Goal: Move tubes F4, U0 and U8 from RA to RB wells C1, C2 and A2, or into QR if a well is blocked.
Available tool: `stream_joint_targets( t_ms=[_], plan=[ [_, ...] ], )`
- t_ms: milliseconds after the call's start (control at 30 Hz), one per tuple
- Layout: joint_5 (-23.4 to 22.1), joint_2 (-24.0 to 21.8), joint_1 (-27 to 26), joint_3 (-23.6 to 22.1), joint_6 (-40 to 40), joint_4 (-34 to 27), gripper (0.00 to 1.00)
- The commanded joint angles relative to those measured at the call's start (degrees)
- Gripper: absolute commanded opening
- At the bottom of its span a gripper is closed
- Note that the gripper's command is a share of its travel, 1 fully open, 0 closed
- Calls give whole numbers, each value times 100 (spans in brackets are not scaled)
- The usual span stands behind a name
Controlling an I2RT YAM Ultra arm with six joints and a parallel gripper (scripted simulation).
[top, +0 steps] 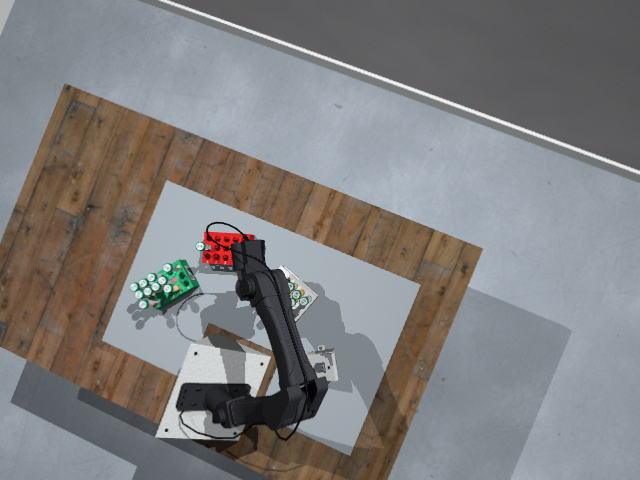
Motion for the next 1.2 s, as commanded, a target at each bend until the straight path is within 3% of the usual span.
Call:
stream_joint_targets(
  t_ms=[0,200,1167],
  plan=[
    [-119,-139,188,203,24,-104,0],
    [-125,25,206,214,65,-107,0],
    [-116,-54,184,230,-24,-112,0]
  ],
)
